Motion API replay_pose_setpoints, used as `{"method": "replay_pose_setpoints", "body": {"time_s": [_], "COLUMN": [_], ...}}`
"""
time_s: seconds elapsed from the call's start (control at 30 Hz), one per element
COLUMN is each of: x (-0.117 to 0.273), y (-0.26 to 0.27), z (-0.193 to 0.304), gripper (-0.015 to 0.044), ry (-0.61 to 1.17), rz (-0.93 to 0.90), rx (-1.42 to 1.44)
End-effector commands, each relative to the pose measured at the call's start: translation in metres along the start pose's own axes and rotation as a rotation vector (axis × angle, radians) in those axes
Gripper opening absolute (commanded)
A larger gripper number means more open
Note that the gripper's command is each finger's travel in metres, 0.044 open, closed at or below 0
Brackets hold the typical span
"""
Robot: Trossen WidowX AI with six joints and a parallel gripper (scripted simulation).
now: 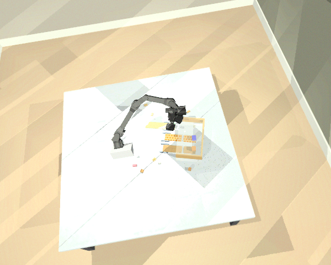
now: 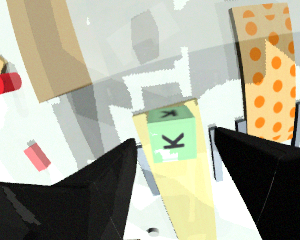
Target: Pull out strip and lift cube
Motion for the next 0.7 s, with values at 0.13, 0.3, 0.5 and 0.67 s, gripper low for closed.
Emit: {"method": "replay_pose_setpoints", "body": {"time_s": [0.13,0.3,0.5,0.67], "x": [-0.011,-0.019,-0.025,-0.025], "y": [0.001,0.001,-0.001,-0.001], "z": [0.001,0.002,0.001,0.001], "gripper": [0.0250,0.0250,0.0224,0.0151], "ry": [-0.002,-0.002,0.002,0.002], "rz": [-0.002,-0.003,0.001,0.001], "rx": [-0.001,-0.001,-0.001,-0.001]}}
Point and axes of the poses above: the point midway between the two fingers, 35 mm back from their tips, its own x axis back along the fingers, its own y axis across the jaws, z = x × y, the point moved 5 cm from there along x, back along the fingers, and after that the axes turned 4 degrees about x, right-handed, at the moved point
